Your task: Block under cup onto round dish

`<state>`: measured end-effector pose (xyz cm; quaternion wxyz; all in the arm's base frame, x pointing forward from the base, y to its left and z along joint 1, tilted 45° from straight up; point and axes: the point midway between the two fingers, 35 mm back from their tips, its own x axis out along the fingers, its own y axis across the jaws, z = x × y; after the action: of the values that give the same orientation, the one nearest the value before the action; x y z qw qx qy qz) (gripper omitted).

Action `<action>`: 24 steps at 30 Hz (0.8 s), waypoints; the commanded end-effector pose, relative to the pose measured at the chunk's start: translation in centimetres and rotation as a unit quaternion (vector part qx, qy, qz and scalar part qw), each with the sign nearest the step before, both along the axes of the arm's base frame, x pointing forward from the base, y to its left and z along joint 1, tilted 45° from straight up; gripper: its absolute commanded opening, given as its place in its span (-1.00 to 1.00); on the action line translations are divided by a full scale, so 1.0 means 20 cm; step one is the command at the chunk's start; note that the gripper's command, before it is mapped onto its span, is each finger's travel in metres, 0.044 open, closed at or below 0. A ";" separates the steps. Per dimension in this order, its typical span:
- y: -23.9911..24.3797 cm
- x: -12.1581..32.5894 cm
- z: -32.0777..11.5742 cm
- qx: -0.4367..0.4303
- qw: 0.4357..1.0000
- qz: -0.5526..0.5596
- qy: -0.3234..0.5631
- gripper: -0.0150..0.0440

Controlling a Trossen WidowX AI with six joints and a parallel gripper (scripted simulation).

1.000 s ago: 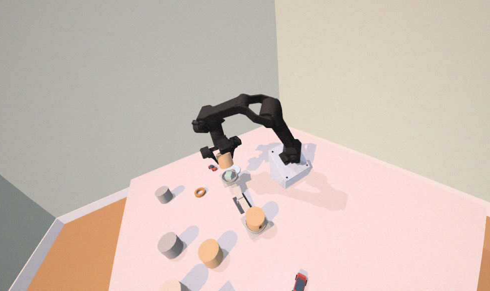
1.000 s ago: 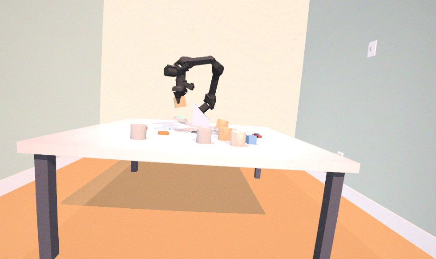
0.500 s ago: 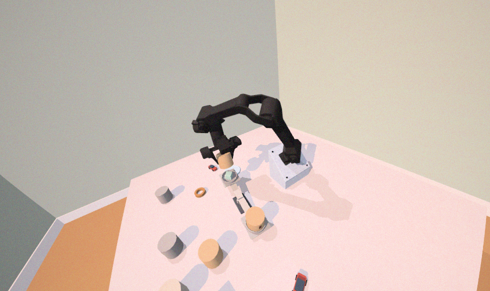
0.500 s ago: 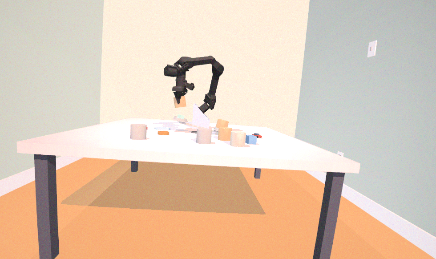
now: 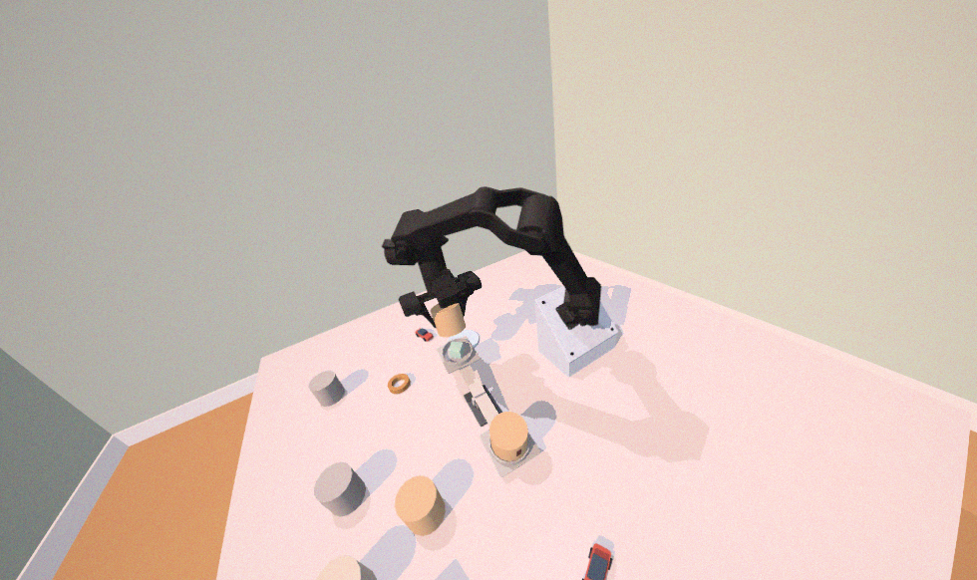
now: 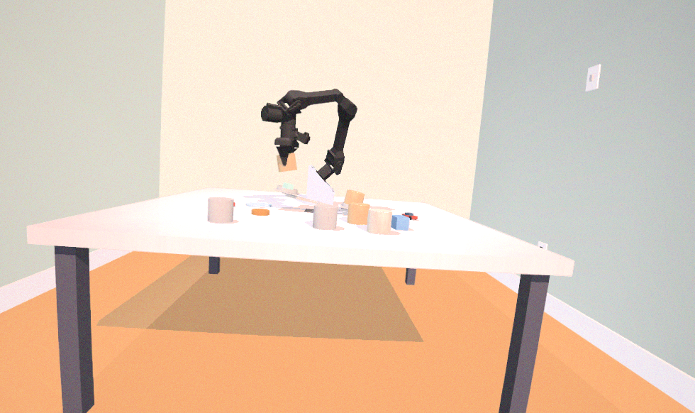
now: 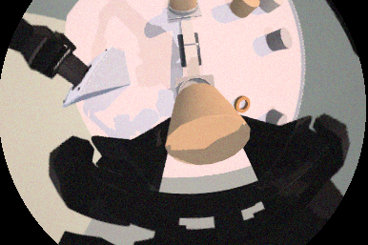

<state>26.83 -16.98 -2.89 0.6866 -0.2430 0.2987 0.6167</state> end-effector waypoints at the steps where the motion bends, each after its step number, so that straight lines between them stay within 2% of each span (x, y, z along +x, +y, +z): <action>1: 0.00 0.00 0.00 0.000 1.000 -0.001 0.000 -0.49; 20: 0.00 0.00 0.00 0.000 1.000 -0.001 0.000 -0.49; 24: -0.08 -0.10 -0.14 -0.007 1.000 -0.004 0.002 -0.49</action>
<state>26.61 -17.50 -3.63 0.6858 -0.2522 0.2982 0.6142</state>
